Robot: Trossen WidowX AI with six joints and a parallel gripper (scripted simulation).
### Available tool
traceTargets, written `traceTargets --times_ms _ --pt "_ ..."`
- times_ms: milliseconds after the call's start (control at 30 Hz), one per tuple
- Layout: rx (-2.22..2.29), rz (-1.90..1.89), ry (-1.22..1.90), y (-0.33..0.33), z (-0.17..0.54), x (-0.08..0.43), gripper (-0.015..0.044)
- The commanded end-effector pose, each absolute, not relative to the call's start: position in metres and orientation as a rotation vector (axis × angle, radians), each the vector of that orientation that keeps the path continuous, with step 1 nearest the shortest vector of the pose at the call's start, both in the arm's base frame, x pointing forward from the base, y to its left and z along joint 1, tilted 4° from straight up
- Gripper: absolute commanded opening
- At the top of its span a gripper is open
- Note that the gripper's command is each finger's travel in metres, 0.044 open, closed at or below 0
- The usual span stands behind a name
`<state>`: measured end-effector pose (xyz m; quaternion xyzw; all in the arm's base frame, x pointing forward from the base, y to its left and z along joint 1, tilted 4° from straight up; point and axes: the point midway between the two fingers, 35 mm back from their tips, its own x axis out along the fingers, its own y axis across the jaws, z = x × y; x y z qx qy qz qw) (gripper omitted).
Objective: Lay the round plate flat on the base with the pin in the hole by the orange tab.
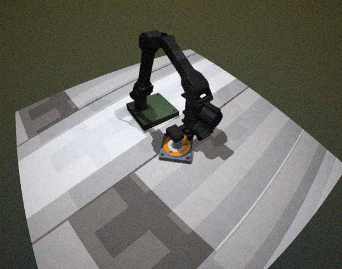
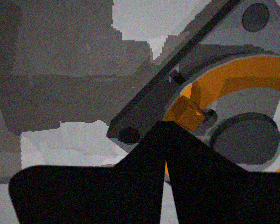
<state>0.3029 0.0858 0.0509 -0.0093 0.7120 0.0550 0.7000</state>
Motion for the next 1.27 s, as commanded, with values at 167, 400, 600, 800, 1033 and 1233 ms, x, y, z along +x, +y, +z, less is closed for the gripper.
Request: traceTargets --times_ms 167,400,600,800,1033,1233 --pt "-0.027 0.123 1.585 0.084 0.049 0.31 0.0" --pt "-0.027 0.123 1.585 0.082 0.078 0.309 0.0" --pt "-0.021 0.12 1.591 0.082 0.086 0.306 0.0" --pt "-0.021 0.12 1.591 0.082 0.086 0.306 0.0" --pt "-0.021 0.12 1.591 0.082 0.086 0.306 0.0" --pt "-0.021 0.12 1.591 0.082 0.086 0.306 0.0"
